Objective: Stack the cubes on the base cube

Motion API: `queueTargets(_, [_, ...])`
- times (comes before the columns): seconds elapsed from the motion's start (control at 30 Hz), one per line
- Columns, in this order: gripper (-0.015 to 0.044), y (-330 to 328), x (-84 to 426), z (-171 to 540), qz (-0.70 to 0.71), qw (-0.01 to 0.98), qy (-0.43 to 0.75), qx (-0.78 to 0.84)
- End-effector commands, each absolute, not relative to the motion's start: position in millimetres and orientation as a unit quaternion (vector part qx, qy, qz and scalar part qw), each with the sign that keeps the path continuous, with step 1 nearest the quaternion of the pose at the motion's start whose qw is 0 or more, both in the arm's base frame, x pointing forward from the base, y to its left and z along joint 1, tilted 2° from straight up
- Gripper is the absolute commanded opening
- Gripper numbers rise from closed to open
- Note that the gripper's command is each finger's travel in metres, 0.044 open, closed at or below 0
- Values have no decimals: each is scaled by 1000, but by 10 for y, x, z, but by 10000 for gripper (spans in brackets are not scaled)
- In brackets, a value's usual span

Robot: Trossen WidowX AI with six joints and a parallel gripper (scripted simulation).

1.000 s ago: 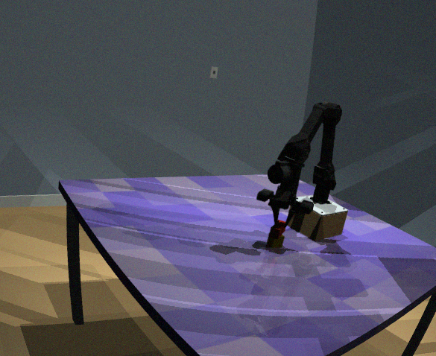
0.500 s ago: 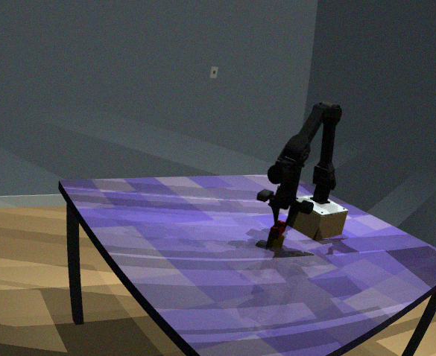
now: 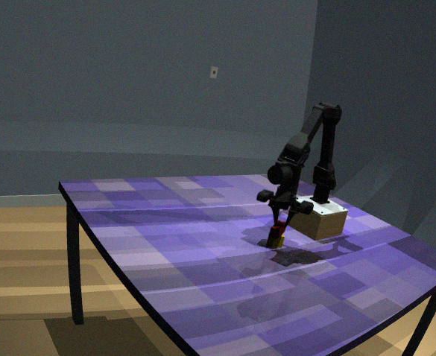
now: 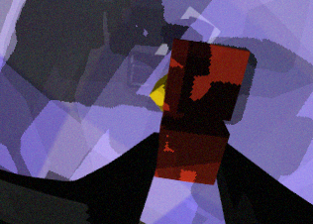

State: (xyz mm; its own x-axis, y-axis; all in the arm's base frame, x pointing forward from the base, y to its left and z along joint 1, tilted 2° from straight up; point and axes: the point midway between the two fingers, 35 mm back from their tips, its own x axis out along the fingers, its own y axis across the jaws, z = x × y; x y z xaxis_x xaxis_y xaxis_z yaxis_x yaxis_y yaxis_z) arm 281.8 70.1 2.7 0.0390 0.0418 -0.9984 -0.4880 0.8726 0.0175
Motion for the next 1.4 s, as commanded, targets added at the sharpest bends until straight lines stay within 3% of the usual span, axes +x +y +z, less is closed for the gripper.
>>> queueTargets(0.0, [105,695,2807,6,188,699,669,-168])
queueTargets(0.47, [105,695,2807,6,188,699,669,-168])
queueTargets(0.6, [205,695,2807,6,188,699,669,-168])
queueTargets(1.37, [205,694,2812,227,189,701,667,-167])
